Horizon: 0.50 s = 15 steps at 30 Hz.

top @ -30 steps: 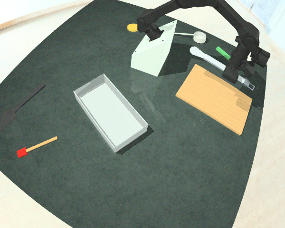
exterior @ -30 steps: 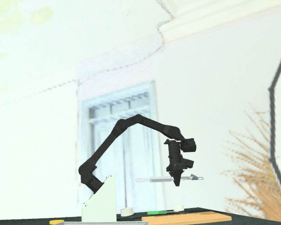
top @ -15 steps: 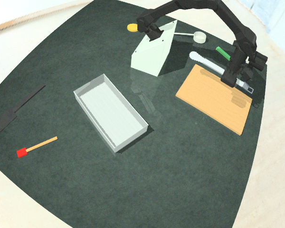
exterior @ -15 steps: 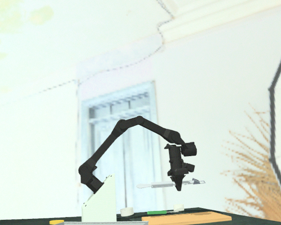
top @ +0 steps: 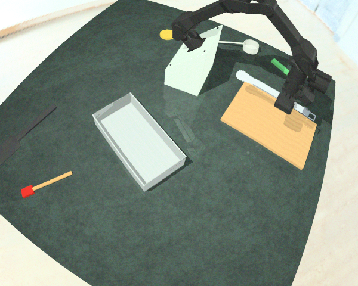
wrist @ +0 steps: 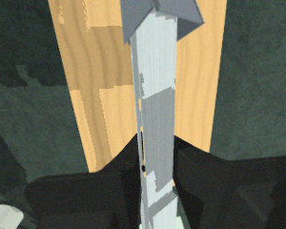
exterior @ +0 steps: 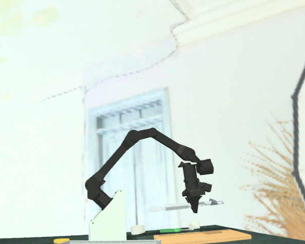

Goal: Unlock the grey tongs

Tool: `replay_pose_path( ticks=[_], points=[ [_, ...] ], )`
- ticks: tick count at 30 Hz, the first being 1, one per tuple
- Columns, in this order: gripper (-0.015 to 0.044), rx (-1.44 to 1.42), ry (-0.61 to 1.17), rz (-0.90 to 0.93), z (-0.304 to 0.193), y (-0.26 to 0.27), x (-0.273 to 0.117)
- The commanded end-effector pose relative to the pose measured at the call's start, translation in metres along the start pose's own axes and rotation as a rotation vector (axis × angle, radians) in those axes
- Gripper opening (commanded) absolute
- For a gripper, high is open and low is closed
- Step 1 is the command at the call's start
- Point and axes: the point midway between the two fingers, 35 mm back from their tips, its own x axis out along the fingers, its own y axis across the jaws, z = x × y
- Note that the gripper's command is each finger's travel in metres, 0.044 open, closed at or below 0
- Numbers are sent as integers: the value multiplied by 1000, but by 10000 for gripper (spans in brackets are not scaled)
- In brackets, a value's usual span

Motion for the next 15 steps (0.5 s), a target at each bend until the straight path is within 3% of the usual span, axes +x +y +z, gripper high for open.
replay_pose_path(
  ticks=[1,15],
  points=[
    [-150,-6,2,-4,-3,-1,9],
    [-150,-6,-23,-2,-7,-1,32]
  ],
)
